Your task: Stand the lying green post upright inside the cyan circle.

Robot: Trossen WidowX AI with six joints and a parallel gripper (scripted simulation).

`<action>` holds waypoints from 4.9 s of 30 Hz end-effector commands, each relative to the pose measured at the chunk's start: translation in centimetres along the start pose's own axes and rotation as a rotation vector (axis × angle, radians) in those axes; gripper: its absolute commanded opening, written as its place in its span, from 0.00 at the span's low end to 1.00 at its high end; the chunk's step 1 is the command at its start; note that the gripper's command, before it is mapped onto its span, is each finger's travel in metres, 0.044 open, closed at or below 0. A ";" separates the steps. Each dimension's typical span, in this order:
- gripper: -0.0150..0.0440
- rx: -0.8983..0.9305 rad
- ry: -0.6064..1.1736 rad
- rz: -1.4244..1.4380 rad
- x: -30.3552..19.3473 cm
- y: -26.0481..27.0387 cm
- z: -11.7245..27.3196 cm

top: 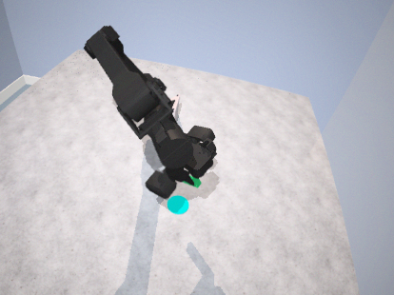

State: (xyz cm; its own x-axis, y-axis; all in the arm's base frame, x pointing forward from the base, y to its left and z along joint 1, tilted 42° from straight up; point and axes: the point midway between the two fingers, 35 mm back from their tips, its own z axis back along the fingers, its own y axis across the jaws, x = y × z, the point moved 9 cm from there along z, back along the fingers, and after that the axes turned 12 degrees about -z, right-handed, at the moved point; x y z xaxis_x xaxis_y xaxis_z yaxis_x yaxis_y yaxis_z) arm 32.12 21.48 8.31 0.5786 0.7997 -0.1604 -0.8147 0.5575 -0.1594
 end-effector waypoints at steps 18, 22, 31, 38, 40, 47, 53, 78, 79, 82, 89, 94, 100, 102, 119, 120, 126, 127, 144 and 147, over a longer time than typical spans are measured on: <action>0.29 0.073 -0.143 0.004 -1.4 -0.9 -0.4; 0.29 0.084 -0.171 0.006 -1.7 -1.0 -0.4; 0.29 0.106 -0.235 0.011 -2.2 -1.3 -0.6; 0.29 0.121 -0.285 0.016 -2.7 -1.5 -0.7; 0.29 0.125 -0.300 0.018 -2.8 -1.6 -0.7; 0.29 0.137 -0.351 0.025 -3.3 -1.8 -0.8; 0.29 0.146 -0.396 0.032 -3.7 -2.0 -0.8; 0.29 0.163 -0.585 0.070 -5.6 -2.5 -1.0; 0.29 0.163 -0.592 0.072 -5.6 -2.5 -1.0; 0.29 0.163 -0.615 0.078 -5.9 -2.5 -1.0; 0.29 0.161 -0.668 0.092 -6.5 -2.6 -1.0; 0.29 0.158 -0.706 0.103 -6.9 -2.6 -1.0; 0.29 0.153 -0.752 0.117 -7.4 -2.7 -0.9; 0.29 0.151 -0.767 0.122 -7.6 -2.7 -0.9; 0.29 0.126 -0.894 0.167 -9.1 -2.7 -0.8; 0.29 0.124 -0.901 0.170 -9.2 -2.6 -0.8; 0.29 0.112 -0.945 0.188 -9.8 -2.6 -0.8; 0.29 0.110 -0.953 0.191 -9.9 -2.6 -0.8; 0.29 0.078 -1.043 0.232 -11.1 -2.4 -0.7; 0.29 0.078 -1.043 0.232 -11.1 -2.4 -0.7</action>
State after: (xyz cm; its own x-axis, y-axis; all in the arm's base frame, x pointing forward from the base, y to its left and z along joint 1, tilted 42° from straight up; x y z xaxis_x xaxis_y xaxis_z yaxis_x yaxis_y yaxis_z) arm 27.86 11.19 9.77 0.1299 0.6642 0.7362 -0.9209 0.3560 -0.1587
